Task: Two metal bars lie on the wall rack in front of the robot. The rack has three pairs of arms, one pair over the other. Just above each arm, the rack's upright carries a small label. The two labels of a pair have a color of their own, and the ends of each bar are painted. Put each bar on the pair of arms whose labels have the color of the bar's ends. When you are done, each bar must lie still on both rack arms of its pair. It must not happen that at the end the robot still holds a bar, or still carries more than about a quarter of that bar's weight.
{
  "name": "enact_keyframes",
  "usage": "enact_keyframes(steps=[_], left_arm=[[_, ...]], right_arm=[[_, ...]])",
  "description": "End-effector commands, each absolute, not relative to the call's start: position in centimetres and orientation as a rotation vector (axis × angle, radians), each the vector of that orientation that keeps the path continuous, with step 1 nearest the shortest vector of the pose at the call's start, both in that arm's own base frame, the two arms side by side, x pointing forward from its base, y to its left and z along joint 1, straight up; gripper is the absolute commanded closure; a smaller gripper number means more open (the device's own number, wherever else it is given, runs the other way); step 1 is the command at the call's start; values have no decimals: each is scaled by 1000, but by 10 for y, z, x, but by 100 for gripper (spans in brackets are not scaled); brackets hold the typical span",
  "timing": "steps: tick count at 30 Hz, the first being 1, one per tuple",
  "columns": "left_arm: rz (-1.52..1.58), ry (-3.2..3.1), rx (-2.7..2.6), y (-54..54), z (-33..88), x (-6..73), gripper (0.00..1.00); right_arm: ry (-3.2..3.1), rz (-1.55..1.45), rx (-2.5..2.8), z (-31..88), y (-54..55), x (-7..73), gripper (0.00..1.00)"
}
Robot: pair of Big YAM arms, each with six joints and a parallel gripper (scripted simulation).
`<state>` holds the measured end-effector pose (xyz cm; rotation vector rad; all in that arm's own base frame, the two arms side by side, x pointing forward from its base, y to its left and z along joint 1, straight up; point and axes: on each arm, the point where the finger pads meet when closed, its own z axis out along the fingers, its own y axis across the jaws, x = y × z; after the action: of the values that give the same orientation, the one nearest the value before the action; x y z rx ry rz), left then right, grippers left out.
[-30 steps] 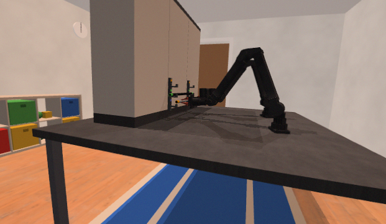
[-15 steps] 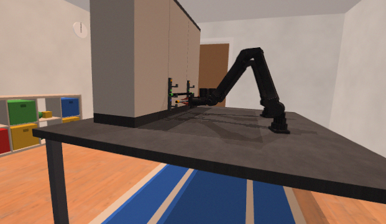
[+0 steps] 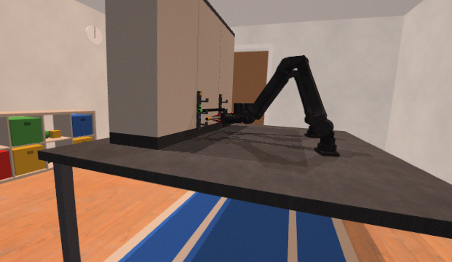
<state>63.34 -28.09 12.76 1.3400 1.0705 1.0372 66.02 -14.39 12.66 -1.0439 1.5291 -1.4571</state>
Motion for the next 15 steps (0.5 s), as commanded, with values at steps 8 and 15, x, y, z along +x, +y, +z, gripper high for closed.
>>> enact_keyframes(steps=[8, 15], left_arm=[[1071, 1021, 1245, -286, 171, 641, 100], [1071, 1021, 1245, -286, 170, 641, 100]], right_arm=[[1476, -1515, -979, 164, -158, 661, 100], [1476, -1515, -979, 163, -158, 661, 100]])
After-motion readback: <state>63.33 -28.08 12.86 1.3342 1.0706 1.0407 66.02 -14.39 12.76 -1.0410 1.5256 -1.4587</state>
